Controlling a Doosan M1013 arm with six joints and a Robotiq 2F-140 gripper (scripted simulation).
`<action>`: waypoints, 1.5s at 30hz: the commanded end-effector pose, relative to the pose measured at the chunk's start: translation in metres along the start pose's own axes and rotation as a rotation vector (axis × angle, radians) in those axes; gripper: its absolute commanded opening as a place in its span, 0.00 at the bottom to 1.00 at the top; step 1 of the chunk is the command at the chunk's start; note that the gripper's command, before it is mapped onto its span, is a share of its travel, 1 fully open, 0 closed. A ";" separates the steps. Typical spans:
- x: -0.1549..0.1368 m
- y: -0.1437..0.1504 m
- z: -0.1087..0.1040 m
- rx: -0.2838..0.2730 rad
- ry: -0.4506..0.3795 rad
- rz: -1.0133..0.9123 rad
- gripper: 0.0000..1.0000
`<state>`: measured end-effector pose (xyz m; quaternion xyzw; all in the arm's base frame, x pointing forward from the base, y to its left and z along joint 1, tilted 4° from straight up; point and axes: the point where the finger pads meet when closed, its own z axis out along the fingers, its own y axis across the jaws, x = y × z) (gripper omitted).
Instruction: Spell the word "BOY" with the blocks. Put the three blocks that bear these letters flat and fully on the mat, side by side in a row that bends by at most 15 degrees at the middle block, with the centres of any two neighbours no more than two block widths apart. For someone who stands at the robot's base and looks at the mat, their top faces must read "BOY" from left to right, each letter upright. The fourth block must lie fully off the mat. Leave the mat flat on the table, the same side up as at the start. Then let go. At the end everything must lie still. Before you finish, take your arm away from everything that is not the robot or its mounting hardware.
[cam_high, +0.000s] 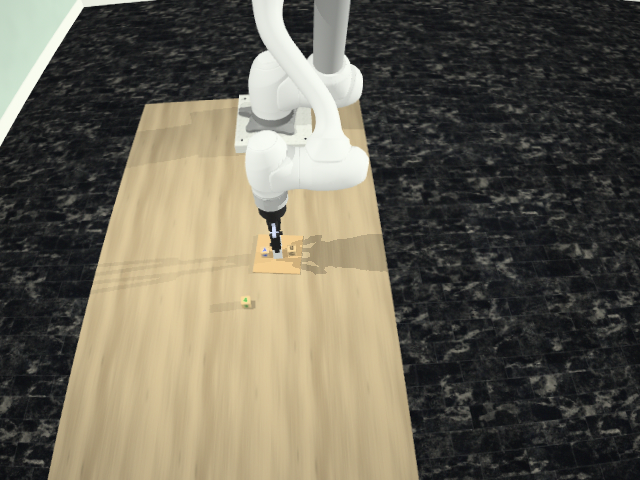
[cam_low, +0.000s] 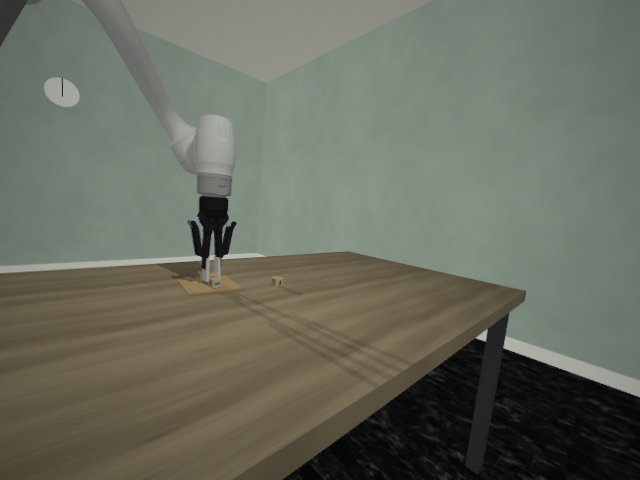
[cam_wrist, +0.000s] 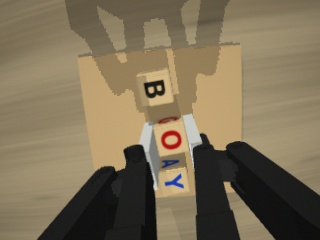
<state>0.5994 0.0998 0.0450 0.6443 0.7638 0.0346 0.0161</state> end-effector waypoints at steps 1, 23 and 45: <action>0.003 -0.003 0.005 0.004 0.002 0.002 0.13; 0.003 -0.009 0.005 0.004 0.002 0.006 0.13; 0.003 -0.009 0.005 0.004 0.002 0.007 0.13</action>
